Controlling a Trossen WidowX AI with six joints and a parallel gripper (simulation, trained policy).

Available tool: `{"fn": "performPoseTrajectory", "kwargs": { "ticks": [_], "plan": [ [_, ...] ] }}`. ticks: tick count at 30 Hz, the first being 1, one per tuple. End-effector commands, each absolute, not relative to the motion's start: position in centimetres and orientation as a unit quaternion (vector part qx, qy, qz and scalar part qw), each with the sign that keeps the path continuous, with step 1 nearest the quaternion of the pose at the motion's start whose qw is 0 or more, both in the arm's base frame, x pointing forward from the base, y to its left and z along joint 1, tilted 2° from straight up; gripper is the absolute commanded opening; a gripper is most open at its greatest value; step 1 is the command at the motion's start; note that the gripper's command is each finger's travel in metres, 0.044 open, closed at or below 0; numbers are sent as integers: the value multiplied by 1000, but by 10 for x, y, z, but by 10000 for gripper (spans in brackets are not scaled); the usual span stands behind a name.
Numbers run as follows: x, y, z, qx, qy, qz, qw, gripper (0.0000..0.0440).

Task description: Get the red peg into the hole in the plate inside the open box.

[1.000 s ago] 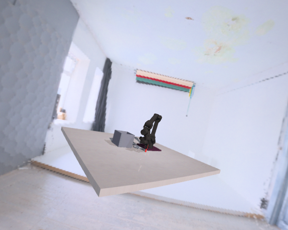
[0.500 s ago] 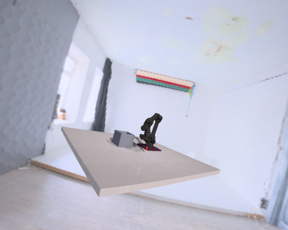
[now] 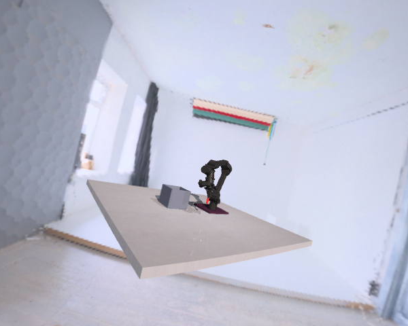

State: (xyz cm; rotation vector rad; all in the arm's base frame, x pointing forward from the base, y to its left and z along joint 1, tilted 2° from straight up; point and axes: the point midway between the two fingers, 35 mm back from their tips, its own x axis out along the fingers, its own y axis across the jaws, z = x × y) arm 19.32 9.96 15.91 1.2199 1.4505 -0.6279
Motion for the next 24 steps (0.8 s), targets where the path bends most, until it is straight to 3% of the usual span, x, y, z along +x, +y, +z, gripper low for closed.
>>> {"fn": "performPoseTrajectory", "kwargs": {
  "ticks": [1,24],
  "plan": [
    [196,90,178,522,593,-250,560,0],
    [223,9,234,529,484,-307,626,0]
  ]
}}
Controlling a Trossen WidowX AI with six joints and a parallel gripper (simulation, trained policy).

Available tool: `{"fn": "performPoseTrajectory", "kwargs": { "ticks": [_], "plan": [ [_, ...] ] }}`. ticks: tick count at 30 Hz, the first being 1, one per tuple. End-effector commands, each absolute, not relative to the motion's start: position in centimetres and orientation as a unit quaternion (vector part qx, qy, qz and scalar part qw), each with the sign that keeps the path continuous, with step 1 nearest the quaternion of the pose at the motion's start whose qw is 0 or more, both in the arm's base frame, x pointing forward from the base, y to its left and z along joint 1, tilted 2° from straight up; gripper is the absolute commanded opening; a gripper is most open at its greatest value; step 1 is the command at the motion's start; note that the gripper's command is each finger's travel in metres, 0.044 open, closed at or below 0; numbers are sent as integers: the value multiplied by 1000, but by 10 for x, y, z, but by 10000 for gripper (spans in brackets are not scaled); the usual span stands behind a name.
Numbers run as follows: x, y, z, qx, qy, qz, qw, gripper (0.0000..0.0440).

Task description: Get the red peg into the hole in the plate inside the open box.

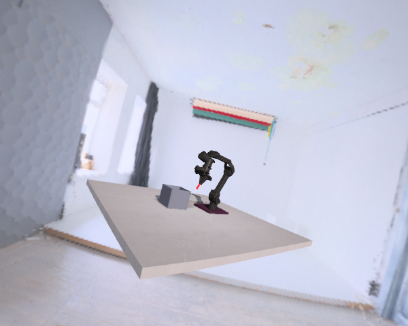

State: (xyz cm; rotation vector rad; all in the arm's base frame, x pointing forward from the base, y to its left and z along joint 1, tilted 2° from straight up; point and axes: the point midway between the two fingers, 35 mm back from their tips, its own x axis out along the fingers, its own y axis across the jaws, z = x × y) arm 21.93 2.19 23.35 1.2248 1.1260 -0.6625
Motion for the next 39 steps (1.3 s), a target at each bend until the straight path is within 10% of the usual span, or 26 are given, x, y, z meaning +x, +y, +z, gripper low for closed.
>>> {"fn": "performPoseTrajectory", "kwargs": {
  "ticks": [1,39],
  "plan": [
    [224,5,233,529,483,-311,625,0],
    [278,-102,184,527,489,-377,584,0]
  ]
}}
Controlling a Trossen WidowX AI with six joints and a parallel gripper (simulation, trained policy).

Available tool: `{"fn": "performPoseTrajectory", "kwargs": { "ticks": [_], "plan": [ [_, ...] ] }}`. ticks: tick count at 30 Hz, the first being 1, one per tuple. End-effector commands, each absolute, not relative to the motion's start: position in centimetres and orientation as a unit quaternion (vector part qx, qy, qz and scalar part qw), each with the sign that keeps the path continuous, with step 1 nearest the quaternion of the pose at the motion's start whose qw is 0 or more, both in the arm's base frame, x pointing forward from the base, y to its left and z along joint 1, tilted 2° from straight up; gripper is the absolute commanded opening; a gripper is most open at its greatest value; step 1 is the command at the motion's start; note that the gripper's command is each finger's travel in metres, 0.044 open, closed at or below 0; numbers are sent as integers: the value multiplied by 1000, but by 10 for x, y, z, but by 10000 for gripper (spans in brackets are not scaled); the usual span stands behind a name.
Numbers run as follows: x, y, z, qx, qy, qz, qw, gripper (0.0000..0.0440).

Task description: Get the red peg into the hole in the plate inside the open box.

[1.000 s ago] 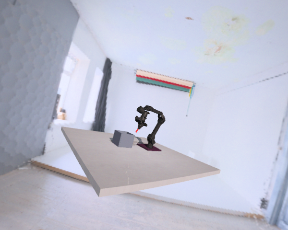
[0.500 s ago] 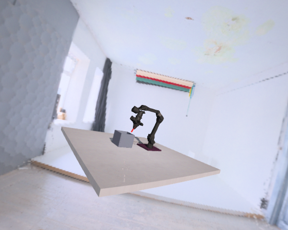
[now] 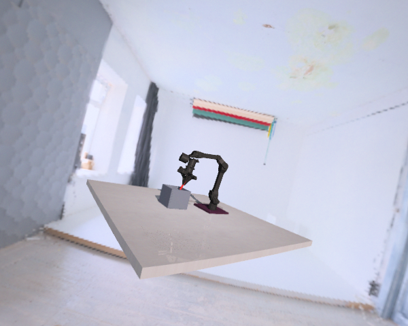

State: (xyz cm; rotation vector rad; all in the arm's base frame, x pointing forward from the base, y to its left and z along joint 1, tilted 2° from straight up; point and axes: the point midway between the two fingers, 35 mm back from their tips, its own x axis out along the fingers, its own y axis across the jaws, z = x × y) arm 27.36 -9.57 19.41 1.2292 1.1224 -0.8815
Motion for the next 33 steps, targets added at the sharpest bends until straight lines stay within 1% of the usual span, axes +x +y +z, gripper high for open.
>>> {"fn": "performPoseTrajectory", "kwargs": {
  "ticks": [1,10,31,32,33],
  "plan": [
    [279,-103,181,526,491,-376,584,0],
    [293,-109,157,521,509,-360,582,0],
    [318,-101,101,492,555,-312,594,0],
    [319,-101,99,490,556,-311,596,8],
    [319,-101,97,488,557,-309,596,34]
  ]
}}
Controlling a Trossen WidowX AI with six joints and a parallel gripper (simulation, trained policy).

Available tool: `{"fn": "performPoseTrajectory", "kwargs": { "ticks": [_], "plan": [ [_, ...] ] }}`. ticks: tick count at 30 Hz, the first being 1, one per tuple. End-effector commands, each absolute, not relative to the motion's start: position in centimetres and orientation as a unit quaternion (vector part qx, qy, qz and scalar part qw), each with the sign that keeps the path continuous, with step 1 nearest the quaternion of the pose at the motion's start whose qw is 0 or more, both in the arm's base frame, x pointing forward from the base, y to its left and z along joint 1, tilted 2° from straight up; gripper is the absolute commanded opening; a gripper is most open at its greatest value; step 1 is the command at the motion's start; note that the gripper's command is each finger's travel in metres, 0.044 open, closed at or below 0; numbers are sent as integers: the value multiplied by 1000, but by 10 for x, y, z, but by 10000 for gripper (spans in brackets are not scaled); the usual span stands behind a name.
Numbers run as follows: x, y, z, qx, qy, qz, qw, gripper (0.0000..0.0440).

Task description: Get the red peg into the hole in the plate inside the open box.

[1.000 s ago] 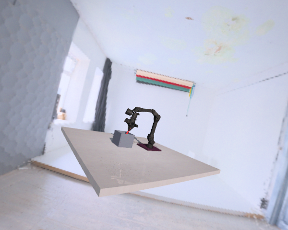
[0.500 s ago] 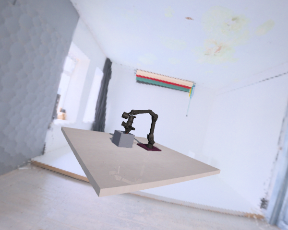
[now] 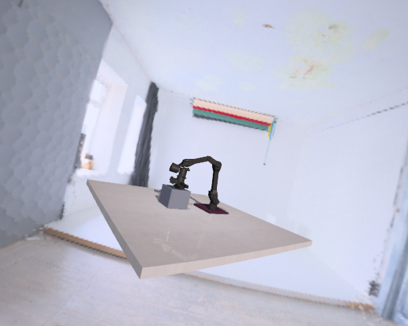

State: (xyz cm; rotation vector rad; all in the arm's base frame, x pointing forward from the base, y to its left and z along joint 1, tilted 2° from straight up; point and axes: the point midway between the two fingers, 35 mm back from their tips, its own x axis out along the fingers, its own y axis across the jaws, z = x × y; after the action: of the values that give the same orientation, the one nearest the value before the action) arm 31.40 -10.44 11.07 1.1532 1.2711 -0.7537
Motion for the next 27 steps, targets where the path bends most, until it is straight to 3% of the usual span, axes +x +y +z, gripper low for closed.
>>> {"fn": "performPoseTrajectory", "kwargs": {
  "ticks": [1,6,27],
  "plan": [
    [319,-100,96,486,560,-308,596,60],
    [318,-98,88,478,573,-307,590,171],
    [338,-118,123,524,553,-255,596,176]
  ]
}}
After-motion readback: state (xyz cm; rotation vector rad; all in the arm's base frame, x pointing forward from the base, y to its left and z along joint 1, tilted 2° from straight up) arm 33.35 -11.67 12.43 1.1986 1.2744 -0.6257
